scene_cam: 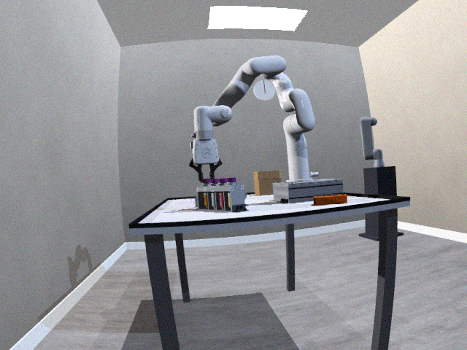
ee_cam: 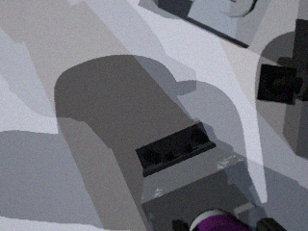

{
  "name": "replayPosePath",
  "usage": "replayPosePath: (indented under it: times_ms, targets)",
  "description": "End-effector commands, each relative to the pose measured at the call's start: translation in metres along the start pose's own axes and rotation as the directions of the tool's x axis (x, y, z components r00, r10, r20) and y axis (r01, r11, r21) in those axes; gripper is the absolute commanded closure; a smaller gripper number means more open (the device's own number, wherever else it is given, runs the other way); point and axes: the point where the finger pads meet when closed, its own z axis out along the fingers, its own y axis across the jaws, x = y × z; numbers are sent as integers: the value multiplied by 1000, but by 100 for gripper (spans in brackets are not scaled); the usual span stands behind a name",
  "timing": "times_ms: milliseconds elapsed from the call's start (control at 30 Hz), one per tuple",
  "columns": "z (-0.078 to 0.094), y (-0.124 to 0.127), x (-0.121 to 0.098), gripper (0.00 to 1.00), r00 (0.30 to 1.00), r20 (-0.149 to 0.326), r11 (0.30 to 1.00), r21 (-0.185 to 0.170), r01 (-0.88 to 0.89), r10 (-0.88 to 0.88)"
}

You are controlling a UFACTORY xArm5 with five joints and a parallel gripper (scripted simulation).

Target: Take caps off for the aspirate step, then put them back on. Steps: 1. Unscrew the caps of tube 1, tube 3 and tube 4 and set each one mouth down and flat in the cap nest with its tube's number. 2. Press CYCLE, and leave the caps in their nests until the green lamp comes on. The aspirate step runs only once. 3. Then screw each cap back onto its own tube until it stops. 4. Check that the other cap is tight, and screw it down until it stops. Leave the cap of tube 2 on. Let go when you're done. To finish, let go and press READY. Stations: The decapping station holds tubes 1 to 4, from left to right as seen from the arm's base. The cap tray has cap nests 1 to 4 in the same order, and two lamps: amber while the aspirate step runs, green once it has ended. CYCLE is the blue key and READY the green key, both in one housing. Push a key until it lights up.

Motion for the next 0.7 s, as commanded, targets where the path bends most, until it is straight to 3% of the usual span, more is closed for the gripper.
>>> replayPosePath:
  times_ms: [0, 300, 467, 667]
  targets:
    - [-1, -1, 0, 54, 1000, 5, 1000, 2, -6, 6]
    - [-1, -1, 0, 54, 999, 5, 999, 2, 34, -34]
    - [-2, -1, 0, 54, 973, 4, 973, 3, 232, -232]
    - [-2, -1, 0, 54, 890, 3, 890, 4, 457, -457]
